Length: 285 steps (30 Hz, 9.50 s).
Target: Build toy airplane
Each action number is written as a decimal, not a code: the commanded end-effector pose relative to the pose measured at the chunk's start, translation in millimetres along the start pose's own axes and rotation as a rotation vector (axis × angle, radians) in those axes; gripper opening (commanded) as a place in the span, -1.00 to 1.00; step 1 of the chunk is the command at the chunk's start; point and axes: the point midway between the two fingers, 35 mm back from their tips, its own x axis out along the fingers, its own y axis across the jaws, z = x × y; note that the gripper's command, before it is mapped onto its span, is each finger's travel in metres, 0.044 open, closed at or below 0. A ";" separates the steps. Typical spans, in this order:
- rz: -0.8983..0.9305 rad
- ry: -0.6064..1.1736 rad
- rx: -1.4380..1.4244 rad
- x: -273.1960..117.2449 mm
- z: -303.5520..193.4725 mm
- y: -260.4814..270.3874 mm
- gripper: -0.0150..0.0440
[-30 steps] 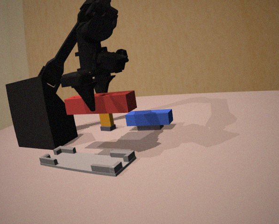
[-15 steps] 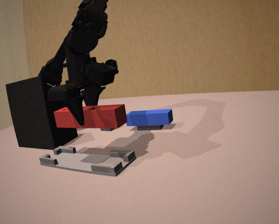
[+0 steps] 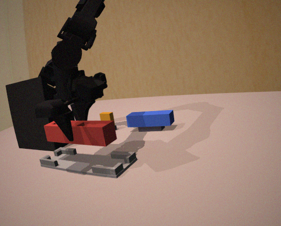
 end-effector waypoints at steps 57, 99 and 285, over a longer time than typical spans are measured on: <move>-0.012 0.003 -0.014 37.7 0.5 -5.5 -0.17; -0.013 -0.005 -0.063 -68.9 4.7 -8.3 1.00; -0.033 0.003 -0.935 -64.4 63.8 103.1 -0.49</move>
